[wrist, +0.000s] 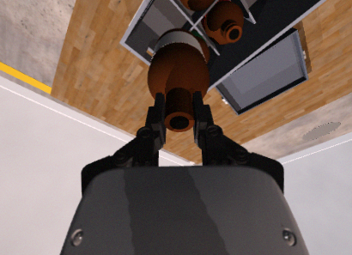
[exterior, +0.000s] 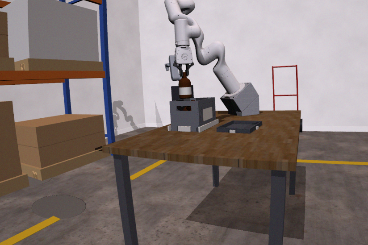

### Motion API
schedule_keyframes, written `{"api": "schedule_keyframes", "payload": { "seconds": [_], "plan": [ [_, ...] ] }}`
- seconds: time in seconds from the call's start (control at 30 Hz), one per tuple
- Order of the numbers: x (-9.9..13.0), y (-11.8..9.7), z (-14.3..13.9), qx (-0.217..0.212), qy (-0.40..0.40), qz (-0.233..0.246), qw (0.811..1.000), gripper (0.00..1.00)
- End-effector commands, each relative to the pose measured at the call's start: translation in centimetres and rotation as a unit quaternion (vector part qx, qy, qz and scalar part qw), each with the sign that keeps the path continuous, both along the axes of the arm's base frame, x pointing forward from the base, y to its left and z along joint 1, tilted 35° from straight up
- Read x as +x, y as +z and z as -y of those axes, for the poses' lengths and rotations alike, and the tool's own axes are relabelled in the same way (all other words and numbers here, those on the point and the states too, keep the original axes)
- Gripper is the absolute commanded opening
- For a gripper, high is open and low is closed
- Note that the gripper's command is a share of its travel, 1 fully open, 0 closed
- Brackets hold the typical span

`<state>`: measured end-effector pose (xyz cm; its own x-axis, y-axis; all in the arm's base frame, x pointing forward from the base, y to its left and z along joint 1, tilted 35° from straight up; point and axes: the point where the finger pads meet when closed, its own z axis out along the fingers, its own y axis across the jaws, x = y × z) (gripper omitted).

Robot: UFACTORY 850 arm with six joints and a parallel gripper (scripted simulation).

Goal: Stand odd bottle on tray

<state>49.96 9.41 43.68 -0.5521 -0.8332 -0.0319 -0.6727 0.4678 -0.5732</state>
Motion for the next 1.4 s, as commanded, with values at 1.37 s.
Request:
{"api": "schedule_keyframes", "payload": {
  "seconds": [1.37],
  "plan": [
    [-1.9,-3.0,-5.5,0.000,0.000,0.001,1.000,0.00]
  ]
}}
